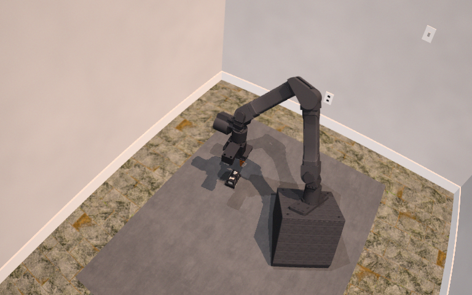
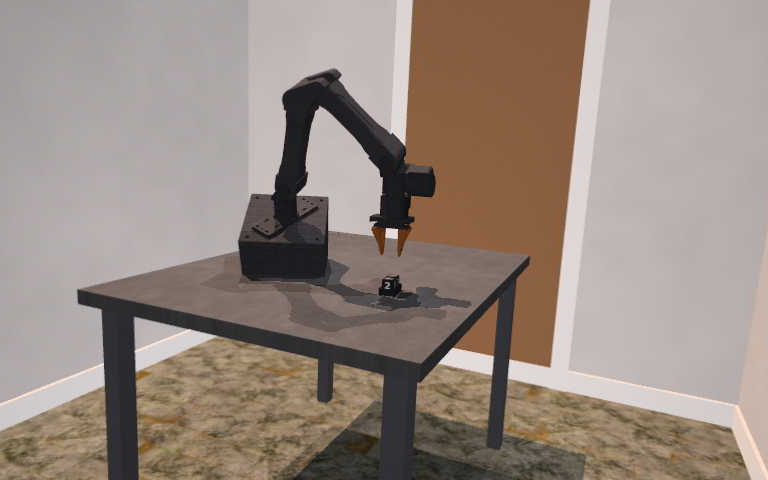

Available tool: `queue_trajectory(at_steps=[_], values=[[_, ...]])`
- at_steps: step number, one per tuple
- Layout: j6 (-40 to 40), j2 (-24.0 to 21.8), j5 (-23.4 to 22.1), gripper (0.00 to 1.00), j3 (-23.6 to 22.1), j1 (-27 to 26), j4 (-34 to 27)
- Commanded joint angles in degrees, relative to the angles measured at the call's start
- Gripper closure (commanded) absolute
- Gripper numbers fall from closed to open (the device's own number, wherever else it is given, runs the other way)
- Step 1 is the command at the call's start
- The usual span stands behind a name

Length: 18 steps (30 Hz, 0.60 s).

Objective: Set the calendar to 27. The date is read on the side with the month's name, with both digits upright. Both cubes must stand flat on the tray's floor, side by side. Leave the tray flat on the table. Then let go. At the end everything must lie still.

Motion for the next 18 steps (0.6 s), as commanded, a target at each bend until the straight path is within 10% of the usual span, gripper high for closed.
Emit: queue_trajectory(at_steps=[1, 18], values=[[-0.15, -0.26, -0.21, 0.55, 0.09, 0.14, 0.07], [-0.4, 0.07, -0.25, 0.55, -0.17, -0.1, 0.77]])
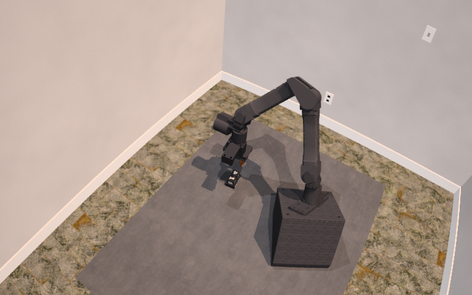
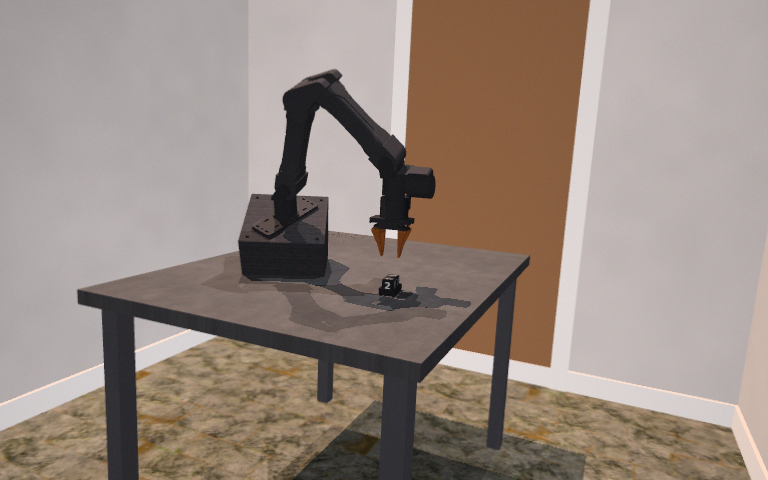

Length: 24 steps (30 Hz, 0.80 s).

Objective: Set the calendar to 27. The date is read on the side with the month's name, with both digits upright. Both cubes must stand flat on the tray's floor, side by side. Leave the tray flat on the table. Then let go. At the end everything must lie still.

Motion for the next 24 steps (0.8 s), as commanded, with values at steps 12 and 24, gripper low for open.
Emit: queue_trajectory(at_steps=[12, 24], values=[[-1.18, 0.95, -0.41, 0.55, -0.79, -0.69, 2.62], [-2.5, 2.88, -0.68, 0.55, -1.92, -1.91, 6.25]])
